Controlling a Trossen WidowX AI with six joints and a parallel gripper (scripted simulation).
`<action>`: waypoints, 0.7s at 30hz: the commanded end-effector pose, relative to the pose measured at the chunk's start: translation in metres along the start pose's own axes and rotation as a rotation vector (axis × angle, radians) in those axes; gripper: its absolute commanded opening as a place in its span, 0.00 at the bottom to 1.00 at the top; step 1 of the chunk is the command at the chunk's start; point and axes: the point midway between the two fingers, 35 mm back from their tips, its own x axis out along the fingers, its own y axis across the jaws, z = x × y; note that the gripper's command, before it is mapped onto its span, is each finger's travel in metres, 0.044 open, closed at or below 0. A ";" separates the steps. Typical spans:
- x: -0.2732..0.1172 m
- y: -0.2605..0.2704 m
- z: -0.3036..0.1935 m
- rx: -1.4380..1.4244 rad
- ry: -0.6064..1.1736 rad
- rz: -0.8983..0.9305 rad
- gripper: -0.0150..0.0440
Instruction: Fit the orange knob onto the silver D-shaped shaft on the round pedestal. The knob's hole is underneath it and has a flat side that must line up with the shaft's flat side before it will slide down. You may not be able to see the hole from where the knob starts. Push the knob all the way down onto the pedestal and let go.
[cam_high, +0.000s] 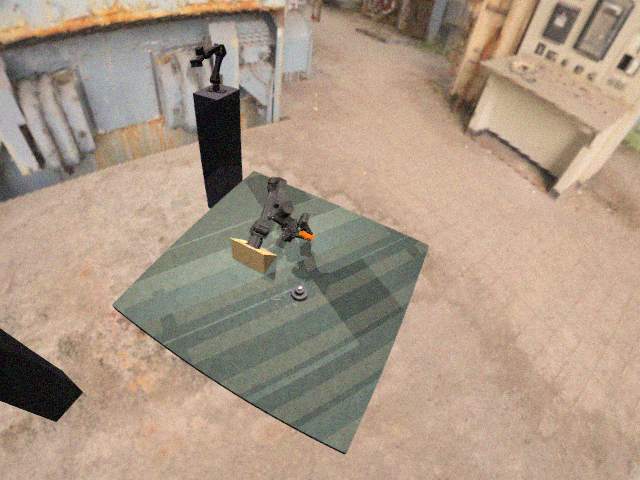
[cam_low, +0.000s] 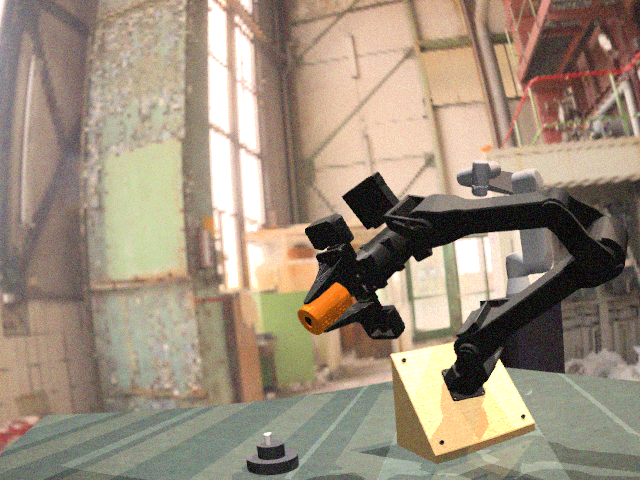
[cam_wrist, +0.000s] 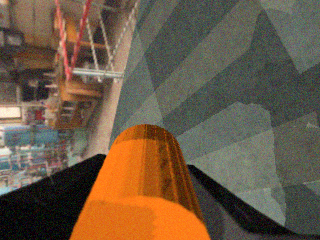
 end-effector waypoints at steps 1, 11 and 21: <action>0.000 0.000 0.001 -0.005 -0.003 -0.001 0.25; 0.000 0.000 0.001 -0.005 -0.003 -0.001 0.25; 0.001 -0.002 -0.001 -0.007 0.000 0.001 0.25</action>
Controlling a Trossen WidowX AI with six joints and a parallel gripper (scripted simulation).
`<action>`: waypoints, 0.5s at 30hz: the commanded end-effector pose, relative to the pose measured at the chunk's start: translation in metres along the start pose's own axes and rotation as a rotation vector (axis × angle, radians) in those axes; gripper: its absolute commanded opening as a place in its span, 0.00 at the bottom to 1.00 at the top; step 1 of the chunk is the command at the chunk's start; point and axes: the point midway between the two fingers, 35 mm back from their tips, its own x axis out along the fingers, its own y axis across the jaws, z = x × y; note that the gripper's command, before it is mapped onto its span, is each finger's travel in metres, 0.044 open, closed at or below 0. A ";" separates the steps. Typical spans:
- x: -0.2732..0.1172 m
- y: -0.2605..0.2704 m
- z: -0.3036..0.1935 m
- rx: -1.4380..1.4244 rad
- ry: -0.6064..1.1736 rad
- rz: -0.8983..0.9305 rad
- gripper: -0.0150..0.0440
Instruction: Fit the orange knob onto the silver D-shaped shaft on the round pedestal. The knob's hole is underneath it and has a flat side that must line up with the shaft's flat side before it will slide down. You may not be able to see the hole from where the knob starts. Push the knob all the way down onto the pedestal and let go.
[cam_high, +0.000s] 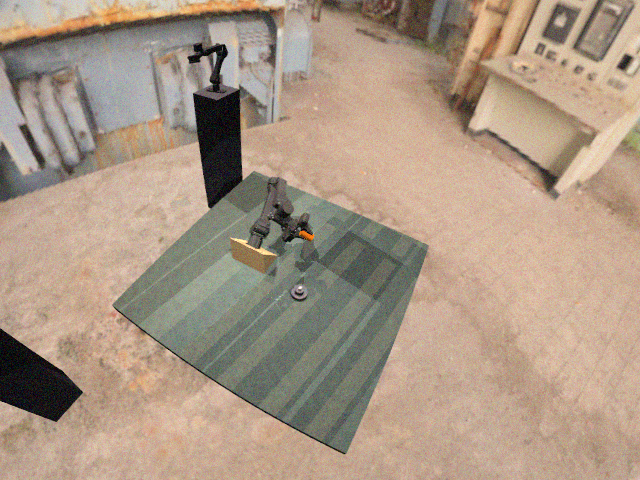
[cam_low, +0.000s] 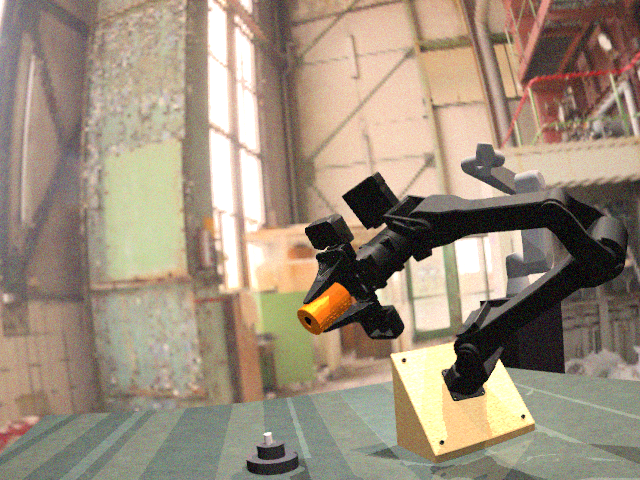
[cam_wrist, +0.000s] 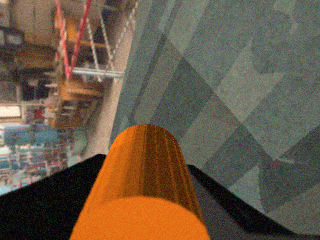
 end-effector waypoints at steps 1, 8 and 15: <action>0.001 -0.002 -0.001 -0.001 0.000 -0.002 0.25; 0.007 -0.007 -0.001 -0.003 -0.002 -0.061 0.25; 0.016 -0.014 0.000 -0.003 -0.011 -0.177 0.25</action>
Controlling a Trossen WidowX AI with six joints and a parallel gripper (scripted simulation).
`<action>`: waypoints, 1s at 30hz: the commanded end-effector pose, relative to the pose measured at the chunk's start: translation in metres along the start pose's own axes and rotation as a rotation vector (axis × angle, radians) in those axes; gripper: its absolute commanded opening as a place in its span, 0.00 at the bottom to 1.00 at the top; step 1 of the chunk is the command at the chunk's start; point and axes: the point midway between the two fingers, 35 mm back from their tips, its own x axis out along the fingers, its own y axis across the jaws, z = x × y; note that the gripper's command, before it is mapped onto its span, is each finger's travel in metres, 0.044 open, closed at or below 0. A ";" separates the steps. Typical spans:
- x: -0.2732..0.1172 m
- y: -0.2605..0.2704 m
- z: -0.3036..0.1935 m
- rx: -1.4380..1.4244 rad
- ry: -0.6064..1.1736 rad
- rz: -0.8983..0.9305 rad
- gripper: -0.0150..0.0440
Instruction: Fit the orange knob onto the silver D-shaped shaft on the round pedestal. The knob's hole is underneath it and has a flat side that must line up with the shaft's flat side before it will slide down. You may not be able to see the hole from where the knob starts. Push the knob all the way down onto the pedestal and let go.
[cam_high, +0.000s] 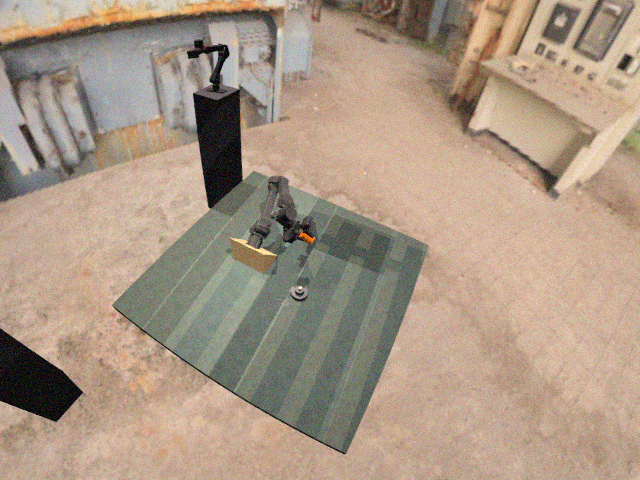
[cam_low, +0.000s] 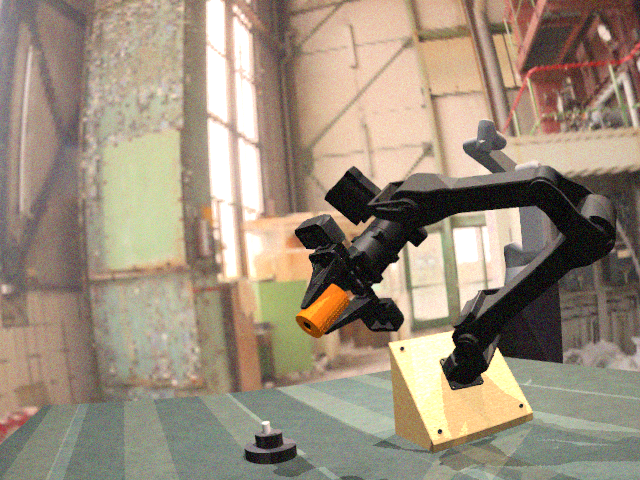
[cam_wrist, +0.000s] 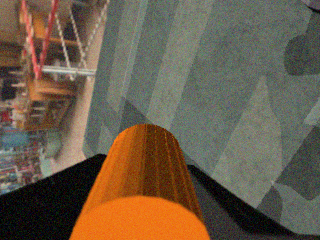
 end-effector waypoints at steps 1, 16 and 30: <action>0.006 -0.002 0.002 -0.004 -0.006 -0.078 0.25; 0.034 -0.021 -0.001 -0.007 -0.002 -0.463 0.25; 0.060 -0.039 -0.004 -0.017 0.008 -0.845 0.25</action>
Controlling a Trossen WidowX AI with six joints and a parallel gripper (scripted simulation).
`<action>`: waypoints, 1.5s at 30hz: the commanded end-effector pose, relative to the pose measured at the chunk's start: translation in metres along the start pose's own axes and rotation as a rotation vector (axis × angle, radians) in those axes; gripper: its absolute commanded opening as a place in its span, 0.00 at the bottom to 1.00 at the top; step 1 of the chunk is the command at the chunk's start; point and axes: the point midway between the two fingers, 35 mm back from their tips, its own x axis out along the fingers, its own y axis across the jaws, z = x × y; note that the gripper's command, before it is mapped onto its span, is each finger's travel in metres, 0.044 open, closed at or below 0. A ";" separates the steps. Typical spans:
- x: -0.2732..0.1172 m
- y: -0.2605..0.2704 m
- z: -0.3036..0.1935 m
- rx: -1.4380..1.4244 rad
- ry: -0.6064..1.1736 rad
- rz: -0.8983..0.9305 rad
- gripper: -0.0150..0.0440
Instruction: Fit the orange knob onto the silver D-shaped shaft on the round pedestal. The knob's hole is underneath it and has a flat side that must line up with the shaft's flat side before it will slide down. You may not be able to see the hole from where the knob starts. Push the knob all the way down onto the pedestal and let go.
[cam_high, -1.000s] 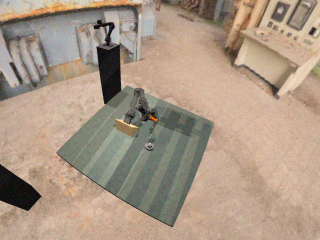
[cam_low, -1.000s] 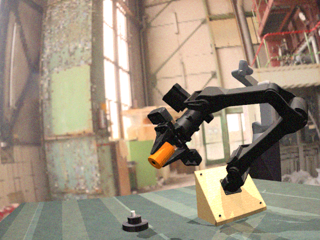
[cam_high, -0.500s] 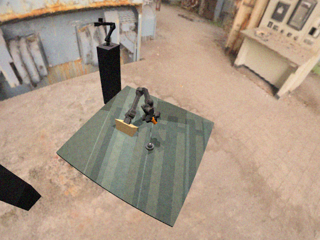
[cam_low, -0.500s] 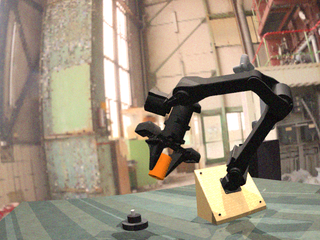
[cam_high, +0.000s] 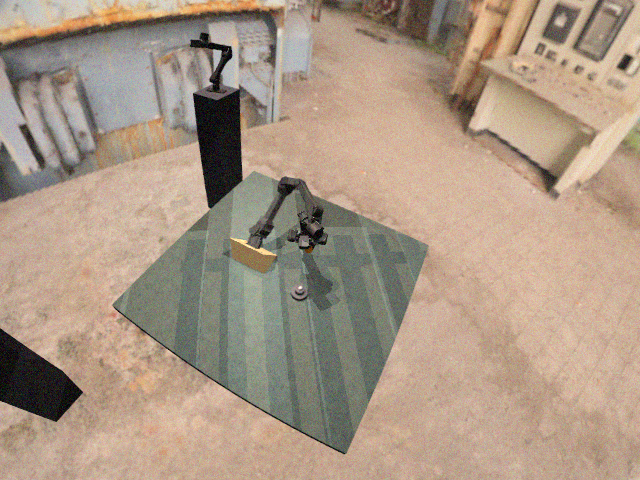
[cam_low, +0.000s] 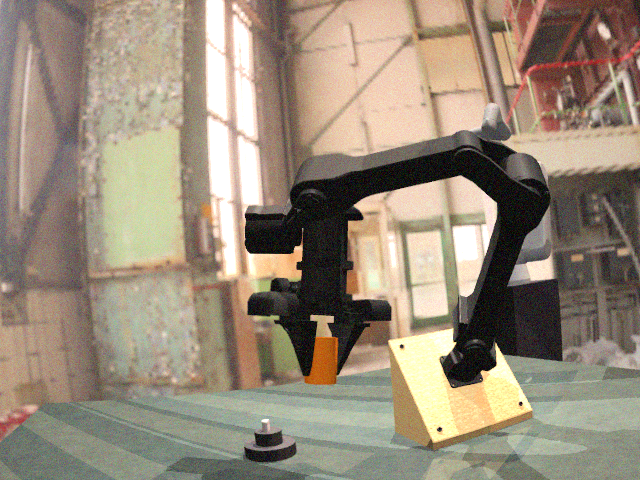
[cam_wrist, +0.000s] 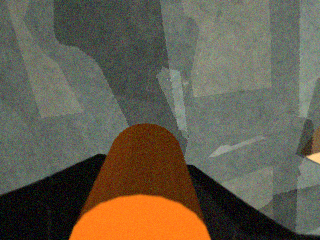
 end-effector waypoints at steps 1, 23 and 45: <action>0.009 0.001 0.000 -0.010 0.000 -0.120 0.25; 0.092 -0.001 0.009 -0.021 -0.015 -0.160 0.25; 0.146 -0.006 0.009 -0.027 0.001 -0.159 0.25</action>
